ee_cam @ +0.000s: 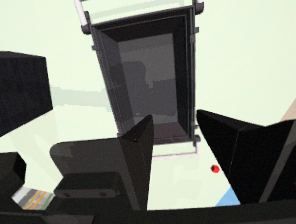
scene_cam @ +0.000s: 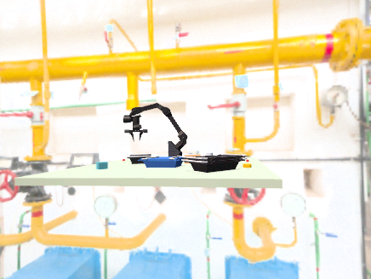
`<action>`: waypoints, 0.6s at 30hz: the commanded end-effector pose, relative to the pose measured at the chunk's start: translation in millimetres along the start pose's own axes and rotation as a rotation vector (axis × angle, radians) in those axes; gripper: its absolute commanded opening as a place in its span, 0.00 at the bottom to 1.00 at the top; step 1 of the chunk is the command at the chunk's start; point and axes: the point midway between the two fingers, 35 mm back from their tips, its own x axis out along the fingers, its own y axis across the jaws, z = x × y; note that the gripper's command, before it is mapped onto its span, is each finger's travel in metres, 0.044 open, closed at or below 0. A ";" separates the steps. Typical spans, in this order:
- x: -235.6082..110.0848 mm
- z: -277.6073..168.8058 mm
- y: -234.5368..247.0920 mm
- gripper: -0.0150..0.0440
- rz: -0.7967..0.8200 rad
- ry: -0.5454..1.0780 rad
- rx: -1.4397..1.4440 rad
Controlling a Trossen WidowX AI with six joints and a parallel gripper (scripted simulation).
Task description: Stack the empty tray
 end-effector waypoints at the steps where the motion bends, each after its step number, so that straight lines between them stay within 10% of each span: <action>1: -27.7 -0.4 -1.2 0.79 -0.018 0.004 0.001; 6: -22.9 0.0 1.6 1.00 -0.013 -0.001 0.003; 18: 47.3 -7.4 64.4 1.00 0.002 0.005 -0.003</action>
